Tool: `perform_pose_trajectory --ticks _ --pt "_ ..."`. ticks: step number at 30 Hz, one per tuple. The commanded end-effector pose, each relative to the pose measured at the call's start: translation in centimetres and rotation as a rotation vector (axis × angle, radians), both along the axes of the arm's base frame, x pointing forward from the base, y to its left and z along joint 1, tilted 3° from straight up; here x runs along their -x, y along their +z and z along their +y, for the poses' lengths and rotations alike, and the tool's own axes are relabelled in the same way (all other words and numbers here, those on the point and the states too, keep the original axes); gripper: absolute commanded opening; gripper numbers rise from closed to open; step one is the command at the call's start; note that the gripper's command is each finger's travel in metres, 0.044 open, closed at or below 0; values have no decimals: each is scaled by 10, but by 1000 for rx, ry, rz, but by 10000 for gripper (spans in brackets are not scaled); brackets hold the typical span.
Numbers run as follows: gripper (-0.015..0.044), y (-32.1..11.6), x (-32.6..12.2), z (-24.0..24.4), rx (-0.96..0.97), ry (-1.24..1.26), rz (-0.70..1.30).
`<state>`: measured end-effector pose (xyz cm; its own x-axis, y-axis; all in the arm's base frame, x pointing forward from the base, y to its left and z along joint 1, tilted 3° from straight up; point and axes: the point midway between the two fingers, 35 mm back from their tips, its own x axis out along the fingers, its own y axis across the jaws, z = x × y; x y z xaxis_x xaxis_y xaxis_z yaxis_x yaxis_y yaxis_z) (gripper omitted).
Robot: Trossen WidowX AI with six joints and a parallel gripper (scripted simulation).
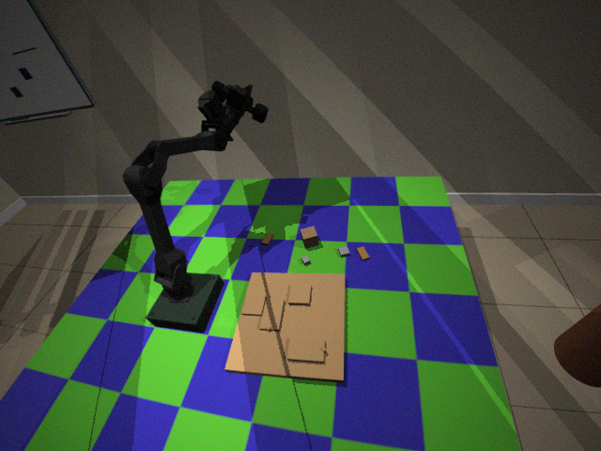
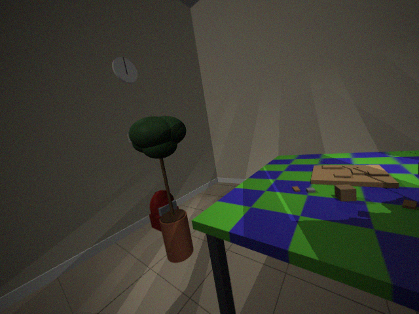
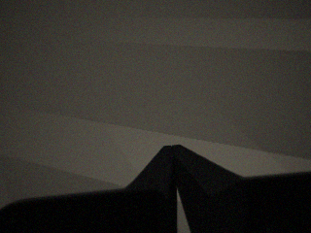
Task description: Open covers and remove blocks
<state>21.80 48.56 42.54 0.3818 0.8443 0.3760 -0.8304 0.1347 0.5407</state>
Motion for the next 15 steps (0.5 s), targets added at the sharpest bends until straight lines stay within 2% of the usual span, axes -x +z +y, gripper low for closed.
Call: perform_pose_trajectory --ticks 1,15 --pt "0 -10 -14 -4 47 -28 3" --pt "0 -54 -71 -26 233 -147 49"
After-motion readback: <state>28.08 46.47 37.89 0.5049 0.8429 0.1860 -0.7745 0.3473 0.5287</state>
